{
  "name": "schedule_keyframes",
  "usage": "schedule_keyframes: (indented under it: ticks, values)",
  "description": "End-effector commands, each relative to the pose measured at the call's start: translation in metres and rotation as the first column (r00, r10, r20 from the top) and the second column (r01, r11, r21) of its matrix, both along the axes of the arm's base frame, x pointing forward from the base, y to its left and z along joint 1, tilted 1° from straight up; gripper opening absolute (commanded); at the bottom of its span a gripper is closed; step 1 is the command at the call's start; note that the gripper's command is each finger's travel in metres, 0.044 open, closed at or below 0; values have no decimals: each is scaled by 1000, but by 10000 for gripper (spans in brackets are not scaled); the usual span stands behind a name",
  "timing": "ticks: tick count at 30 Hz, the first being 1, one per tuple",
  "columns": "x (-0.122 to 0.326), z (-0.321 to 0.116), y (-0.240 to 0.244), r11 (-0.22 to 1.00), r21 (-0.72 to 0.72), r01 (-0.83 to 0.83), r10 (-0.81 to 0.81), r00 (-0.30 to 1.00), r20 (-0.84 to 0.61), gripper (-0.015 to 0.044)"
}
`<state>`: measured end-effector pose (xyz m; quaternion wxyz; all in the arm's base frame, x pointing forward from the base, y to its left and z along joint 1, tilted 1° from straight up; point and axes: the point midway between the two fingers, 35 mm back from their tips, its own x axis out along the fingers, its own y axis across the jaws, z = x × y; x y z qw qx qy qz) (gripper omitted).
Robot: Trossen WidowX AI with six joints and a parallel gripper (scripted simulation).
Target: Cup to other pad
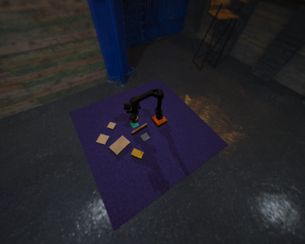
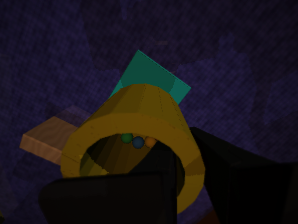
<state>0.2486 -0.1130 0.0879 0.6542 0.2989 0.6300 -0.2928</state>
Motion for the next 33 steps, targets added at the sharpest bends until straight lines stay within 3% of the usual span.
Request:
schedule_keyframes:
  ticks: [1, 33]
  values:
    - [0, -9, 0, 1000, 6, -4, 4, 1000, -9, 0]
    - [0, -57, 0, 1000, 6, -4, 4, 1000, -9, 0]
